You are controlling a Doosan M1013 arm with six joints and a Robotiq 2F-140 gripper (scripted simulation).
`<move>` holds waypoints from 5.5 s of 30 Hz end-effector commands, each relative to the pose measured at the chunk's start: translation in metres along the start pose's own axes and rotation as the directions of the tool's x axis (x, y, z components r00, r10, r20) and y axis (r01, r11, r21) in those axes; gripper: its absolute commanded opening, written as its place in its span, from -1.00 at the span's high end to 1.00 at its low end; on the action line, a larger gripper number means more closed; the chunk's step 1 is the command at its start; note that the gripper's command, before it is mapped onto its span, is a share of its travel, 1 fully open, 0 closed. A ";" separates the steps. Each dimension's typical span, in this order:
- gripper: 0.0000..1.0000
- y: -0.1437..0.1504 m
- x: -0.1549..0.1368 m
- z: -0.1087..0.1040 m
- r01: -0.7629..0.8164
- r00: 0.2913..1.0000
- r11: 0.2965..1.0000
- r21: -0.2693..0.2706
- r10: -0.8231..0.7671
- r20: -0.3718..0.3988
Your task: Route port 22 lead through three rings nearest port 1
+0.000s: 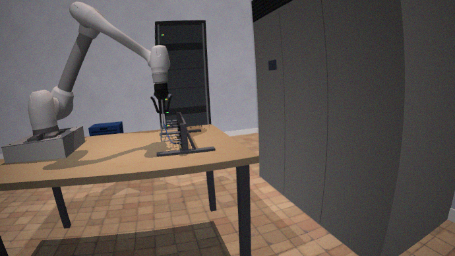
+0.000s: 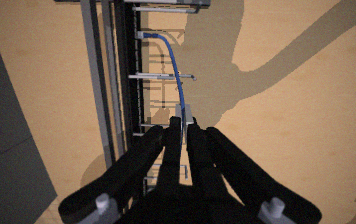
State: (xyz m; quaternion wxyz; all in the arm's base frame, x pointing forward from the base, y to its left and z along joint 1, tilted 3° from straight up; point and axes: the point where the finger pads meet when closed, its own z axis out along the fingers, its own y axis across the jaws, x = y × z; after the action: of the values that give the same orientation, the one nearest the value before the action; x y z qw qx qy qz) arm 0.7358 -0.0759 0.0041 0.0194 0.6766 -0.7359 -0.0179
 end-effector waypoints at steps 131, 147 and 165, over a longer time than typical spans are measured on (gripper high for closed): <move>1.00 -0.032 -0.002 0.057 -0.001 1.000 1.000 0.001 0.001 0.003; 1.00 -0.040 -0.002 0.057 -0.001 1.000 1.000 0.001 0.001 0.003; 1.00 -0.040 -0.002 0.057 -0.001 1.000 1.000 0.001 0.001 0.003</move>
State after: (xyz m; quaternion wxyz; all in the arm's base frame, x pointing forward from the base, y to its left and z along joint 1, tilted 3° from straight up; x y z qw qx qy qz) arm 0.7727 -0.0770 -0.0548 0.0183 0.6762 -0.7363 -0.0190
